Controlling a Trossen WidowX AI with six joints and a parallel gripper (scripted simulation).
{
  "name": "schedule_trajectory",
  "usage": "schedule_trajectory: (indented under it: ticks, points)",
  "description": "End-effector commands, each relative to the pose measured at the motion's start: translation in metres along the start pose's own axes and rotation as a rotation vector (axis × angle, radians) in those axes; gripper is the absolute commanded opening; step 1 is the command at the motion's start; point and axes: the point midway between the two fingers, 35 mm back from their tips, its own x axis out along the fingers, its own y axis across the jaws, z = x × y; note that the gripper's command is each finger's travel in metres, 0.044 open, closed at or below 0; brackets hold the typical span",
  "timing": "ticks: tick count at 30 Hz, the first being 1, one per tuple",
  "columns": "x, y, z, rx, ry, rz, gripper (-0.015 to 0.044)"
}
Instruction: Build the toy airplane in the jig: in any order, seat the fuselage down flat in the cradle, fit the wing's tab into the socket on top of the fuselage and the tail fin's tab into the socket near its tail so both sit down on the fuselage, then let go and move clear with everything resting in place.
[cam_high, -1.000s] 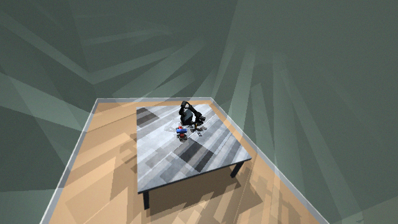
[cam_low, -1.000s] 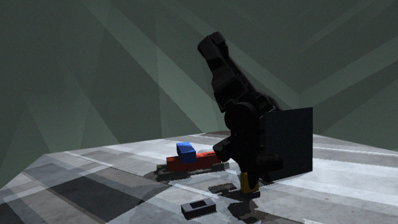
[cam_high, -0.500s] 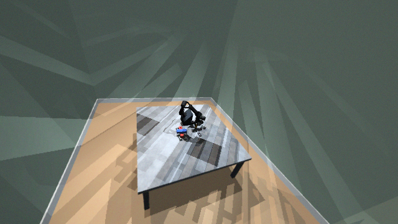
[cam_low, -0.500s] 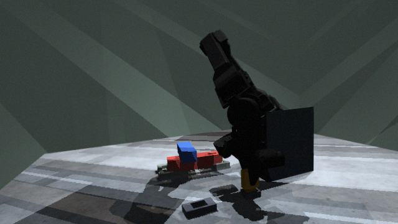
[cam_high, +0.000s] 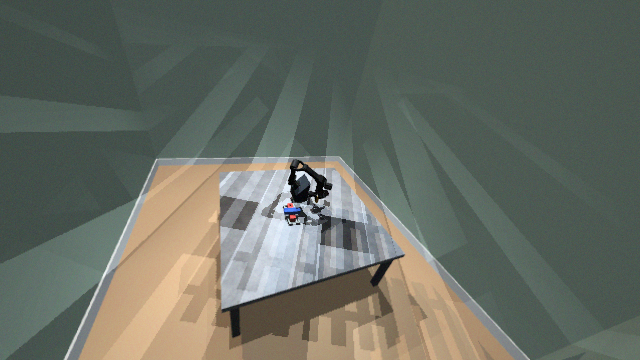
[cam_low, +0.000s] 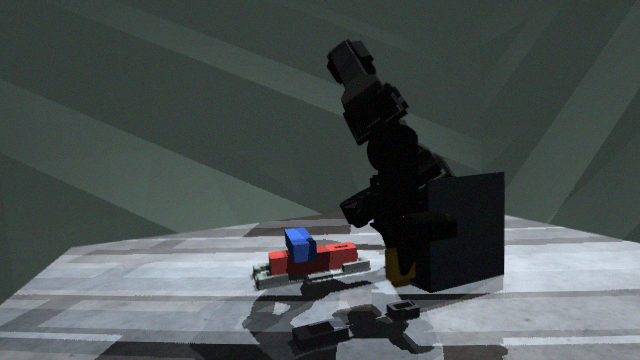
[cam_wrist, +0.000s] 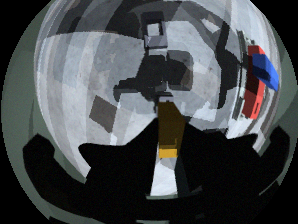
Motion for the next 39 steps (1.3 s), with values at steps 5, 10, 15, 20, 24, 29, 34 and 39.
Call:
schedule_trajectory:
  ticks: [5,10,15,20,24,29,34,39]
  points:
    - [-0.027,0.001,0.001,0.009,0.005,0.006,0.0000]
    - [-0.042,0.000,0.000,0.011,0.006,0.007,0.0000]
    - [-0.058,-0.001,-0.001,0.014,0.008,0.007,0.0000]
    - [-0.074,-0.003,-0.003,0.016,0.009,0.007,0.0000]
    - [-0.084,-0.005,-0.004,0.017,0.010,0.007,0.0000]
    - [-0.085,-0.009,-0.002,0.017,0.010,0.010,0.0000]
    - [-0.084,-0.024,0.006,0.017,0.011,0.021,0.0000]
    - [-0.082,-0.040,0.013,0.018,0.011,0.029,0.0000]
